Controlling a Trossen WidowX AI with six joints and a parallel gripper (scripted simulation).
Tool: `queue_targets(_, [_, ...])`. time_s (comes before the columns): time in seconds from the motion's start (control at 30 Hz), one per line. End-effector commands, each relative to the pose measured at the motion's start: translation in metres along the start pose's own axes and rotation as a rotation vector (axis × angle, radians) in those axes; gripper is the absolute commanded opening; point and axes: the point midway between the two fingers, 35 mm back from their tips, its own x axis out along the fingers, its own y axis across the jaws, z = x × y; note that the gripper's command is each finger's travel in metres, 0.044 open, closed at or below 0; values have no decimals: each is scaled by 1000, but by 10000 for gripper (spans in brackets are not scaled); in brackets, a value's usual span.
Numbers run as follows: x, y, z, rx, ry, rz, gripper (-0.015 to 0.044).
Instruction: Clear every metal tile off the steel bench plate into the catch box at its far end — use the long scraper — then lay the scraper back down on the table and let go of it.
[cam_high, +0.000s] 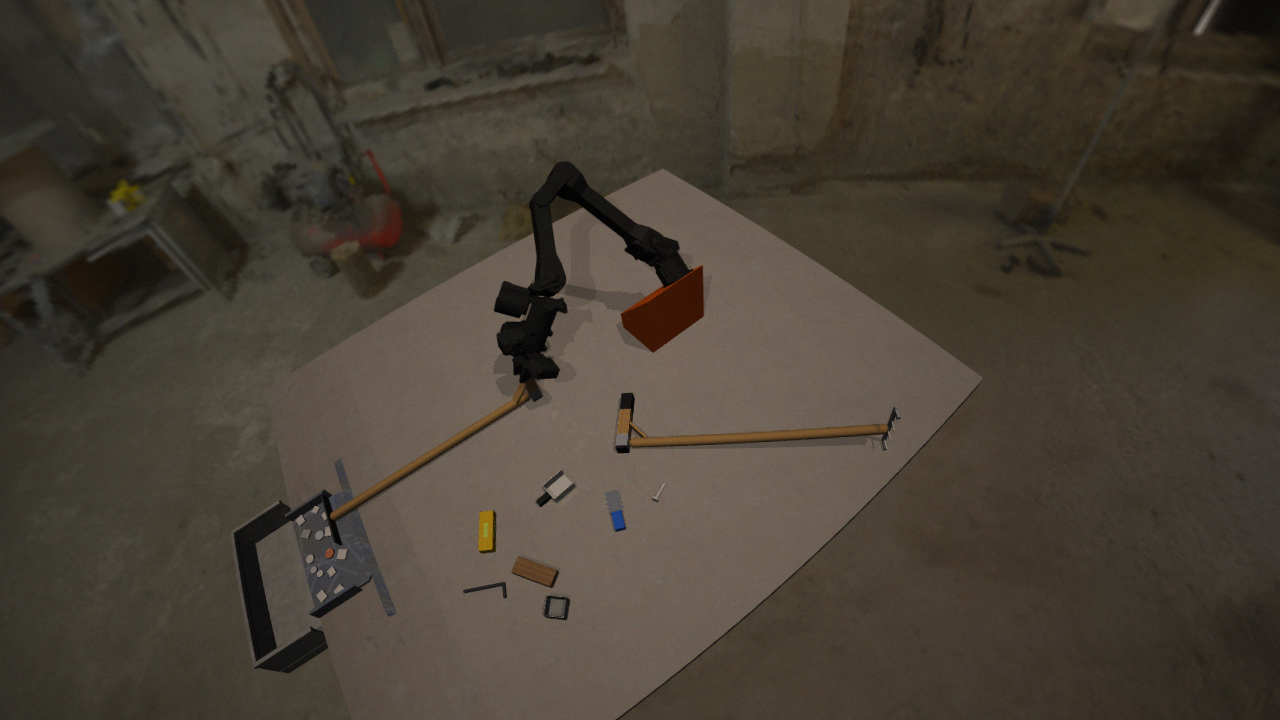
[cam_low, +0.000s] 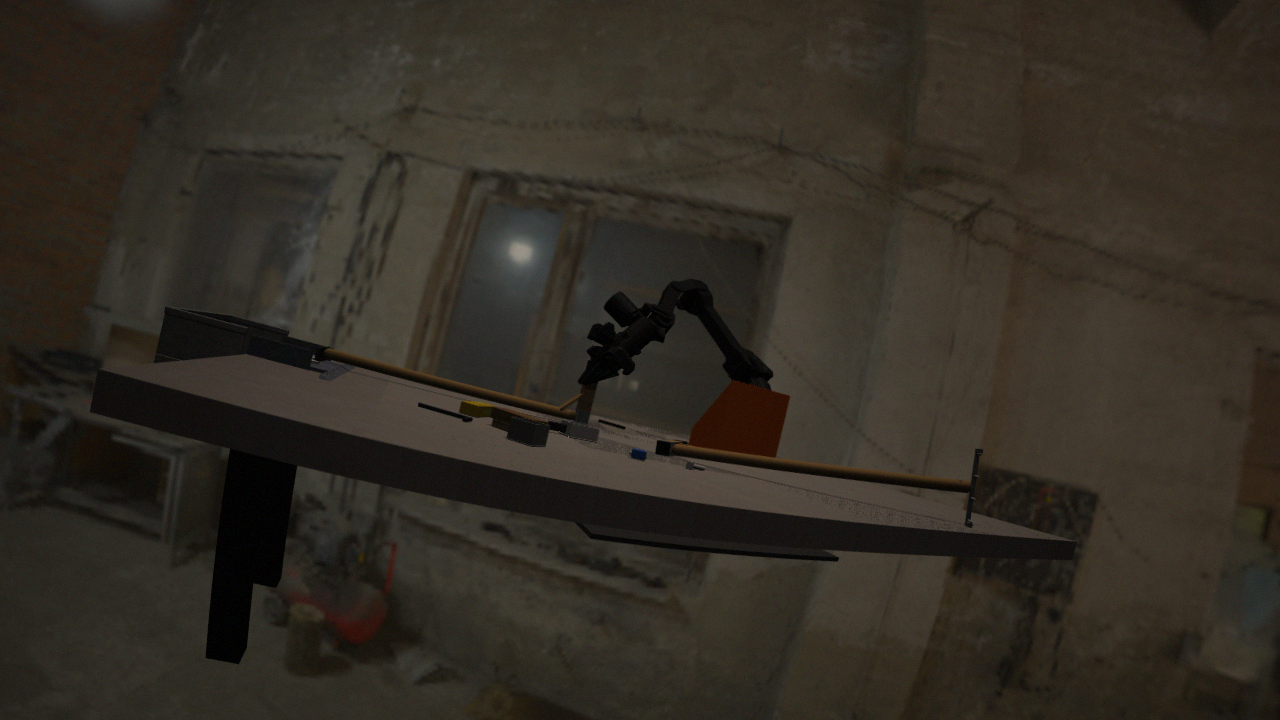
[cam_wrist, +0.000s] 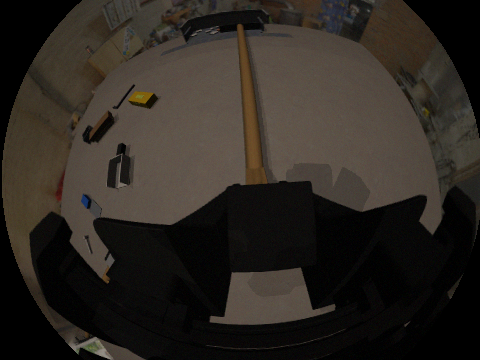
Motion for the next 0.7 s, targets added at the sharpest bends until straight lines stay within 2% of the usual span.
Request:
queue_targets(0.0, [4,0,8,-2,-7,3,0])
queue_targets(0.67, [23,0,35,-1,-8,3,0])
